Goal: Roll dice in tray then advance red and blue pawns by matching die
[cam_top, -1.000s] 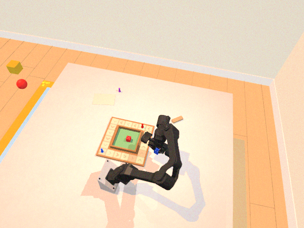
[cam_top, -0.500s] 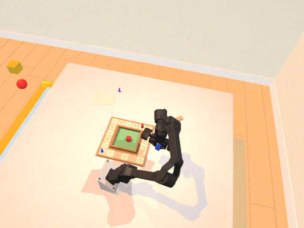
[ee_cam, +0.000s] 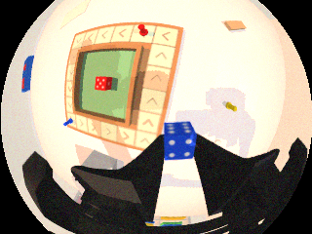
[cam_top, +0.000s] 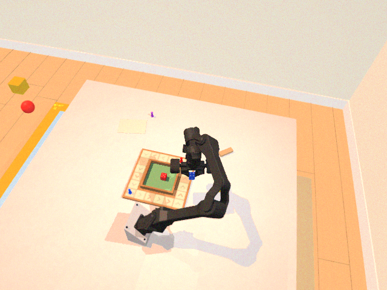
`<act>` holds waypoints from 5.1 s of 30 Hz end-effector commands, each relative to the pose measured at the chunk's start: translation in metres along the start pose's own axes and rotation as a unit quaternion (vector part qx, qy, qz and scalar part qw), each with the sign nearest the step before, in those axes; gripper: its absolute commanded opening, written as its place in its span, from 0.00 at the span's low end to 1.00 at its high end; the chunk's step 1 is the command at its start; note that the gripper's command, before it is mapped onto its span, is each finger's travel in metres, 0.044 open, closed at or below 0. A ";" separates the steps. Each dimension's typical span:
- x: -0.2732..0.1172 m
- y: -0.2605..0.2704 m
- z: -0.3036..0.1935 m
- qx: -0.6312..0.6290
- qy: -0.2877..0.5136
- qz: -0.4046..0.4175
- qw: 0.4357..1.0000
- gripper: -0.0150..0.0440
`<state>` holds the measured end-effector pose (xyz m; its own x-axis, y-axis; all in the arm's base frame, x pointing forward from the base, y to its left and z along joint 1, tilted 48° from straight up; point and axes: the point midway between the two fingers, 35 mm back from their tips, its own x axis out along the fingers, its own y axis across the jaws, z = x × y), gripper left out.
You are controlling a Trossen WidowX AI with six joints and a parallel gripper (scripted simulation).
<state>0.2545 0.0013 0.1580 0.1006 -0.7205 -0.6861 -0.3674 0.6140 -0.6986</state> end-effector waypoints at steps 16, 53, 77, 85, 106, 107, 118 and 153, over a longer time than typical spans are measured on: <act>0.013 0.072 0.064 -0.322 0.001 0.005 0.947 0.25; 0.052 0.166 0.096 -0.599 -0.109 0.159 0.777 0.25; 0.018 0.139 0.101 -0.557 -0.317 0.259 0.722 0.25; 0.020 0.139 0.100 -0.556 -0.318 0.255 0.724 0.25; -0.020 0.140 0.098 -0.558 -0.317 0.259 0.722 0.88; -0.020 0.140 0.098 -0.558 -0.317 0.259 0.722 0.92; 0.022 0.161 0.103 -0.615 -0.013 0.026 0.788 1.00; 0.064 0.040 0.153 0.027 0.009 -0.003 1.000 0.59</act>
<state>0.3864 0.0371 0.0602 0.0877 -0.7257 -0.6824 -0.3273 0.6260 -0.7078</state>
